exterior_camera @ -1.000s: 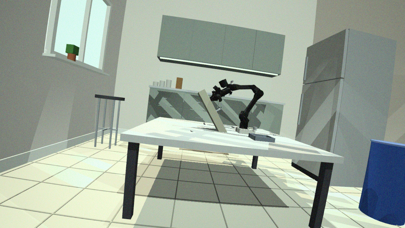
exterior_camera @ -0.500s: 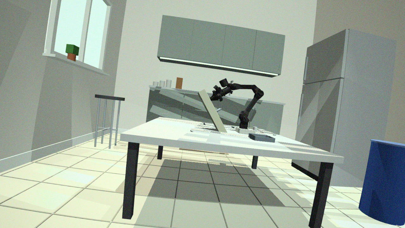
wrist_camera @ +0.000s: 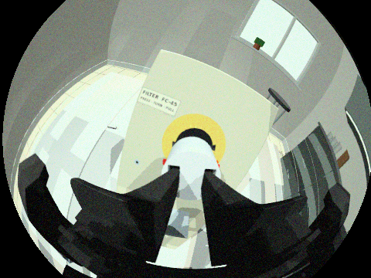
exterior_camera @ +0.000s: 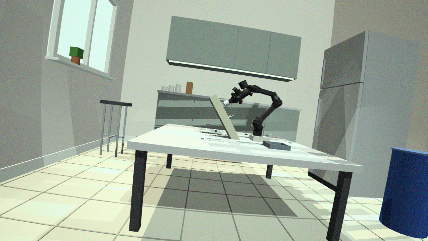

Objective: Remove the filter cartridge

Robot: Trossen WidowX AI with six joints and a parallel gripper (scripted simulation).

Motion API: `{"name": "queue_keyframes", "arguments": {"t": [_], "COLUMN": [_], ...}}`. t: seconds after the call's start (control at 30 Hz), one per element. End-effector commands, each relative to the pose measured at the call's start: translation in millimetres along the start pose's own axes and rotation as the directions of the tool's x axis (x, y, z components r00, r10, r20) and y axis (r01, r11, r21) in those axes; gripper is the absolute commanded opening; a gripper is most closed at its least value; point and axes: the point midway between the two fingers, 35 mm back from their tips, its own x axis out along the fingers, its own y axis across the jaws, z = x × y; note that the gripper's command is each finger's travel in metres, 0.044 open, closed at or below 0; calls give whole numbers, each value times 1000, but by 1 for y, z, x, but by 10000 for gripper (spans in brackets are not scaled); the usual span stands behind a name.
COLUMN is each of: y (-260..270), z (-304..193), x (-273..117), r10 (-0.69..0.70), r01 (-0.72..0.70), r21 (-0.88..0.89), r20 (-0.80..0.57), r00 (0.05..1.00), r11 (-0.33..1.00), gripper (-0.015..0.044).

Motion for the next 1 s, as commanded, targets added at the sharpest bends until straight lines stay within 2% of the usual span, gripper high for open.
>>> {"name": "queue_keyframes", "arguments": {"t": [0.0,0.67,0.8,0.97], "y": [2,22,22,22], "z": [-8,-70,-66,-66], "x": [-2,7,8,8], "r10": [-5,-4,4,4], "r01": [5,4,-4,-4], "r21": [4,4,-2,-2], "r20": [5,3,-11,-11], "r00": [1000,1000,1000,1000], "r11": [1000,1000,1000,1000], "gripper": [0,0,100,100]}}
